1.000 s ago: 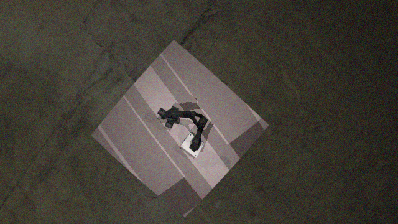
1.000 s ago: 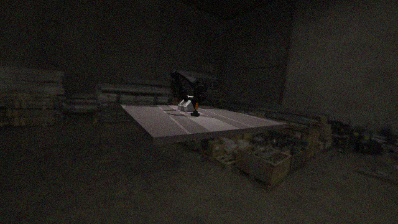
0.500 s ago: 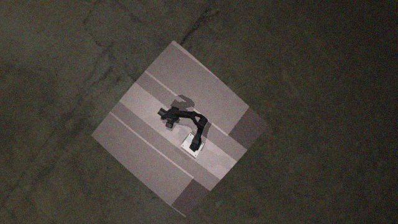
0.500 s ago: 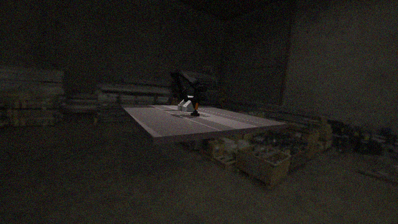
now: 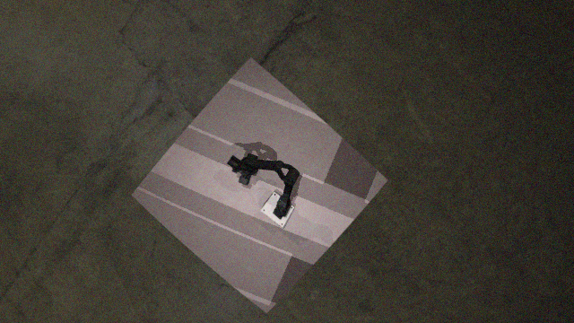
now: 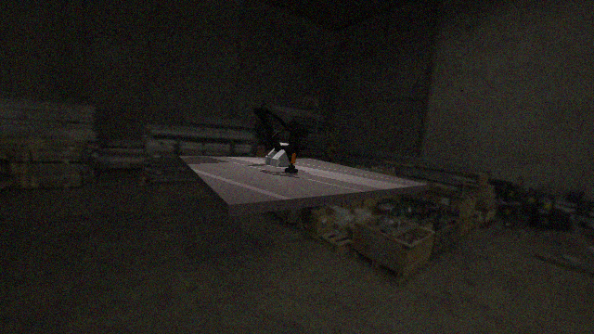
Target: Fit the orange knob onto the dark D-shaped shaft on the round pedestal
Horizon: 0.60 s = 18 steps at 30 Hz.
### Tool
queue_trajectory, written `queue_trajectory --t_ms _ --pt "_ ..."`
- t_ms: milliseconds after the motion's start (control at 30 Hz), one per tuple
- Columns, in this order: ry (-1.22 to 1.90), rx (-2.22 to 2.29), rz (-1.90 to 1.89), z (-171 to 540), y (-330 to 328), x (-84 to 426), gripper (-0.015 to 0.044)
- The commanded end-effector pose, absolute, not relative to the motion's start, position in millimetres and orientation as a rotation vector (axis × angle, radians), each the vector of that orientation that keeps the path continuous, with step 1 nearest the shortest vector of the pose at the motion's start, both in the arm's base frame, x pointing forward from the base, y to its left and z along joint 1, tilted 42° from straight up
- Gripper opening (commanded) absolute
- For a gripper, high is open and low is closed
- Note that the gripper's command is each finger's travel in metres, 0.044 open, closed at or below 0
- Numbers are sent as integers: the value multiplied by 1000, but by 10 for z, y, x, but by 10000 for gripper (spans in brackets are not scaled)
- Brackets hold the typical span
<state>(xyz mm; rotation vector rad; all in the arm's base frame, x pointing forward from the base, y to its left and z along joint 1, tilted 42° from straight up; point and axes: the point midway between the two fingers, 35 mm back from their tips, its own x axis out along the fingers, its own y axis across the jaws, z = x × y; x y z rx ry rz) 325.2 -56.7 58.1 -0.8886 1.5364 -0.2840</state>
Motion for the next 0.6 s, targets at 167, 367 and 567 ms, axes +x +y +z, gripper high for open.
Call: queue_trajectory --t_ms 167,367,567 --pt "1538 -896 -274 579 -563 3253 0" --pt "1541 -906 -264 575 -567 3254 0" --pt "1535 -889 -280 620 -532 3232 0"
